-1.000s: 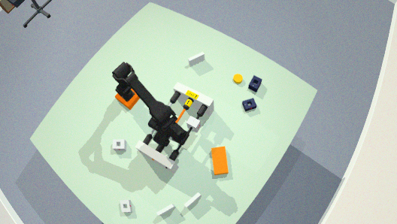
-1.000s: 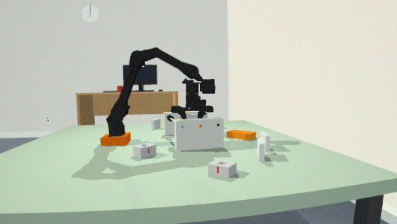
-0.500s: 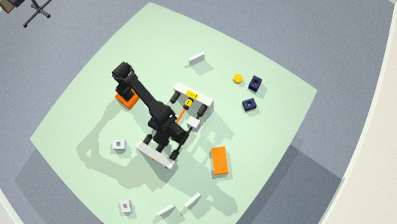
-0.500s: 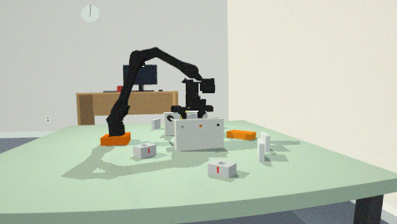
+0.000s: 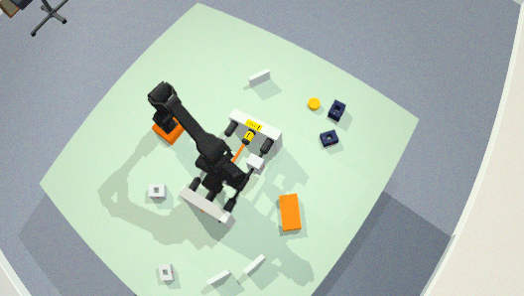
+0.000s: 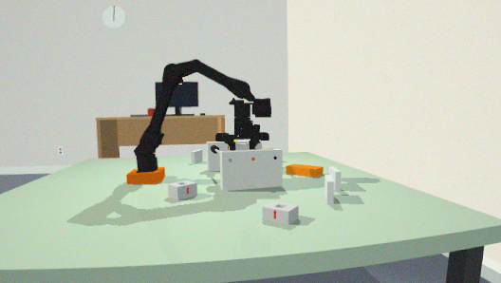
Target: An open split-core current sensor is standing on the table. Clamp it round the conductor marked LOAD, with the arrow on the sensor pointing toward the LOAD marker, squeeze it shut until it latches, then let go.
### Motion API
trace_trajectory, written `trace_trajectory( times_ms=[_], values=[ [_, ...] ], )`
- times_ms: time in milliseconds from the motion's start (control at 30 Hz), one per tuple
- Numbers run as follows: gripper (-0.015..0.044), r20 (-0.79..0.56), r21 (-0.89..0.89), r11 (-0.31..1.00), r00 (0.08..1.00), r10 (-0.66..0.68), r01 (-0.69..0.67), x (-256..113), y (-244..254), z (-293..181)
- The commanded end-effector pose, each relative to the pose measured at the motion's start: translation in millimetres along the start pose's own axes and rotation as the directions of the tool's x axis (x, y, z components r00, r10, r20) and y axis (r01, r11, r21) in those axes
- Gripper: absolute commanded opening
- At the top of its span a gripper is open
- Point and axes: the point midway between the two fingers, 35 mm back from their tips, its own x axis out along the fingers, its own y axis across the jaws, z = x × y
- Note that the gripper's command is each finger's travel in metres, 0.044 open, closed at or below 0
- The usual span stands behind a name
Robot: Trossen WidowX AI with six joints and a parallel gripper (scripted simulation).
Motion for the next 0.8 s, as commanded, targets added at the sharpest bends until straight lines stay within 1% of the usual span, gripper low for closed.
trace_trajectory(
  times_ms=[0,467,767],
  values=[
    [0.0079,0.000,0.000,1.000,1.000,-0.001,0.001,0.4,0.0,0.0],
    [0.0440,0.000,0.000,1.000,1.000,-0.004,0.004,-1.4,0.0,-0.2],
    [0.0204,0.000,0.000,1.000,1.000,0.000,0.000,-0.1,0.0,0.0]
  ],
)
